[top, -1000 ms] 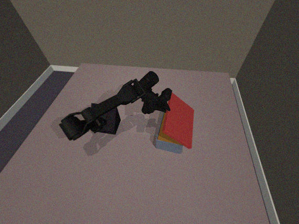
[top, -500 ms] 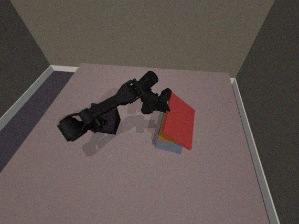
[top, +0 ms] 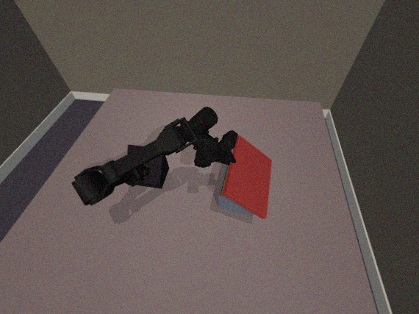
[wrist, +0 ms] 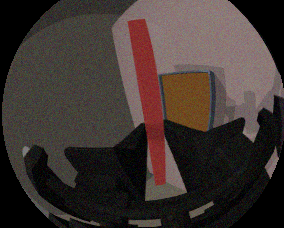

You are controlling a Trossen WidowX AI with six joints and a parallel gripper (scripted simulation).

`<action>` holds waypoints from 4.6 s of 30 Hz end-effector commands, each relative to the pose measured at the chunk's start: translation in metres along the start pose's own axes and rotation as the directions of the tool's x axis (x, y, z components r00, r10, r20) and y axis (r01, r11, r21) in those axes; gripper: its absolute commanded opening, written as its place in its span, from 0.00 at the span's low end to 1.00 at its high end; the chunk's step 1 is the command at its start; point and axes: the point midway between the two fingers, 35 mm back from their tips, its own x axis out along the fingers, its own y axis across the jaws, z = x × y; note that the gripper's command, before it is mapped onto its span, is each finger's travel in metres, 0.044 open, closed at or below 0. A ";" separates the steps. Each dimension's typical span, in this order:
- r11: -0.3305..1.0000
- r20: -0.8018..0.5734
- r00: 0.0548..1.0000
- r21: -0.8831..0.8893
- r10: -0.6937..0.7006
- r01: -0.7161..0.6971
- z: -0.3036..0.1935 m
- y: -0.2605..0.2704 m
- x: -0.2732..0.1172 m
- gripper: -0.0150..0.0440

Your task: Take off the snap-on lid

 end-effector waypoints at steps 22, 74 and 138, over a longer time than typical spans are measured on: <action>1.000 -0.007 1.000 -0.012 0.000 0.000 0.047 -0.005 -0.005 0.25; 1.000 -0.006 1.000 -0.015 -0.001 0.001 0.151 -0.011 -0.013 0.25; 1.000 -0.002 1.000 -0.016 0.002 -0.002 0.270 -0.019 -0.024 0.25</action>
